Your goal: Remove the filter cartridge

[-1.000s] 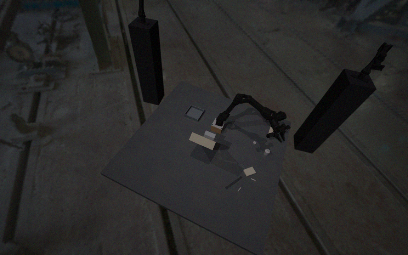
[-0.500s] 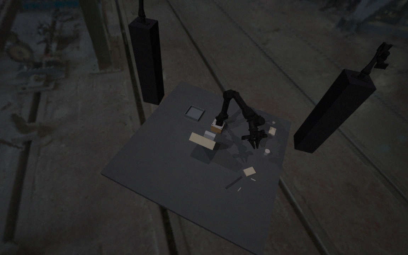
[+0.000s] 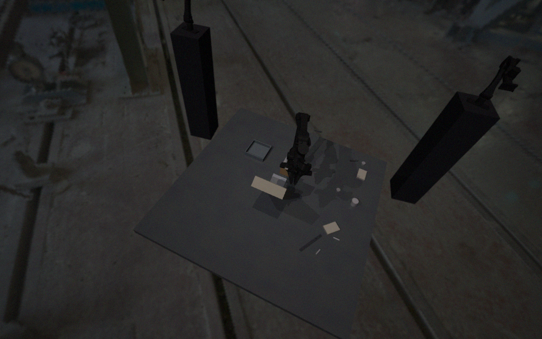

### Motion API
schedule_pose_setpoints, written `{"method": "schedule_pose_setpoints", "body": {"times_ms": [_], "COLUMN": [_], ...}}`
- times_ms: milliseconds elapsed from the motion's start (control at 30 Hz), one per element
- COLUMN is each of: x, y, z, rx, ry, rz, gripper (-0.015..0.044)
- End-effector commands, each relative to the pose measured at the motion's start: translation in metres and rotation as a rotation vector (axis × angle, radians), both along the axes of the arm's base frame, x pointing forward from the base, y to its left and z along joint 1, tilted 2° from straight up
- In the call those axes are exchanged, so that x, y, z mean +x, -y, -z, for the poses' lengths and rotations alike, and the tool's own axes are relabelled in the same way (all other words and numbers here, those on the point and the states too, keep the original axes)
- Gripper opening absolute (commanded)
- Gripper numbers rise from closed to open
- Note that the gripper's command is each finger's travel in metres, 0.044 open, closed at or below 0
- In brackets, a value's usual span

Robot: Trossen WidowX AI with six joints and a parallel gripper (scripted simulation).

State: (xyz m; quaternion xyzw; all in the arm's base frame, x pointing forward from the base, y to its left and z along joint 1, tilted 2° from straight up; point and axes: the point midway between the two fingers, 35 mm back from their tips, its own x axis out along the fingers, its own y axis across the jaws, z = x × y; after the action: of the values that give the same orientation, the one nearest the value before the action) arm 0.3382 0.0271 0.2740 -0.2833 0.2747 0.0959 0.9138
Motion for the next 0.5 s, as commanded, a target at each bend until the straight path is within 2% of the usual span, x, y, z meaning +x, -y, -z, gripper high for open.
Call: {"method": "schedule_pose_setpoints", "body": {"times_ms": [0,167,467], "x": [-0.023,-0.057,-0.058], "y": [0.040,0.086,0.088], "z": [0.006,0.013,0.014], "rx": [-0.081,-0.183,-0.187], "ry": [-0.018,-0.044,-0.045], "rz": [0.024,0.068,0.069], "gripper": [0.0103,0.0103,0.0103]}}
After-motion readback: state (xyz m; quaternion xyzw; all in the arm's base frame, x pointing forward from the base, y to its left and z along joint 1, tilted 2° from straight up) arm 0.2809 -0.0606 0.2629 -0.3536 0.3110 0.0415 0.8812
